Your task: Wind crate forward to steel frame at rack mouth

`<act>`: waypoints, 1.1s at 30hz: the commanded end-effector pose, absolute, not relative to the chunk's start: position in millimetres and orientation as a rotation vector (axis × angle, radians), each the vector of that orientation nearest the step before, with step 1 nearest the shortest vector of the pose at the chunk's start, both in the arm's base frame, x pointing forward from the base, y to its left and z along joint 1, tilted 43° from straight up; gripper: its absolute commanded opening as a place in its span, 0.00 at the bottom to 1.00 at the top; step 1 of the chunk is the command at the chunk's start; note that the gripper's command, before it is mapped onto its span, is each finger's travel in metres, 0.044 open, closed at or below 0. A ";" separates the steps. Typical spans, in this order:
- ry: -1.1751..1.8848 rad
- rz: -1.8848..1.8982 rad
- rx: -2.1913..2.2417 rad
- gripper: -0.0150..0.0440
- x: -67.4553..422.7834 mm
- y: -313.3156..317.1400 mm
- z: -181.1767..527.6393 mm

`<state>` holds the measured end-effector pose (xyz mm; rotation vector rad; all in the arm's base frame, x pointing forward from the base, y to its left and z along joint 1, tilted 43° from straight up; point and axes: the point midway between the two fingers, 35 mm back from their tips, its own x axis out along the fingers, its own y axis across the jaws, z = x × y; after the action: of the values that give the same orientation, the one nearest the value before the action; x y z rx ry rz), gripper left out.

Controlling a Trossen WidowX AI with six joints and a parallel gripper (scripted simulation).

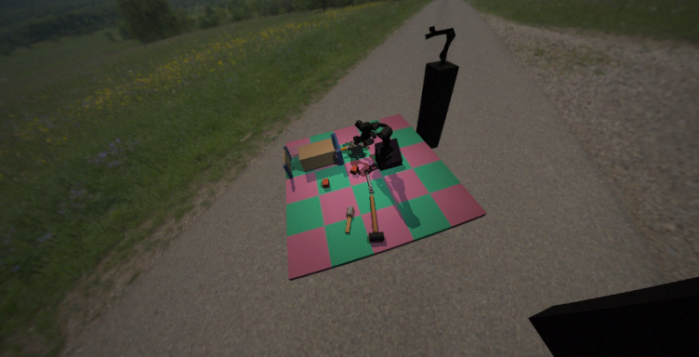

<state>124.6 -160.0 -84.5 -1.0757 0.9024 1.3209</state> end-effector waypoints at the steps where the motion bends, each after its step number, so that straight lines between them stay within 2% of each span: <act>1: 0.932 1.341 -1.064 0.25 114.0 -164.5 -90.0; 33: 0.935 1.341 -1.066 0.25 94.6 -187.9 -110.0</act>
<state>101.6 -179.7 -102.2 -1.0648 0.9031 1.3270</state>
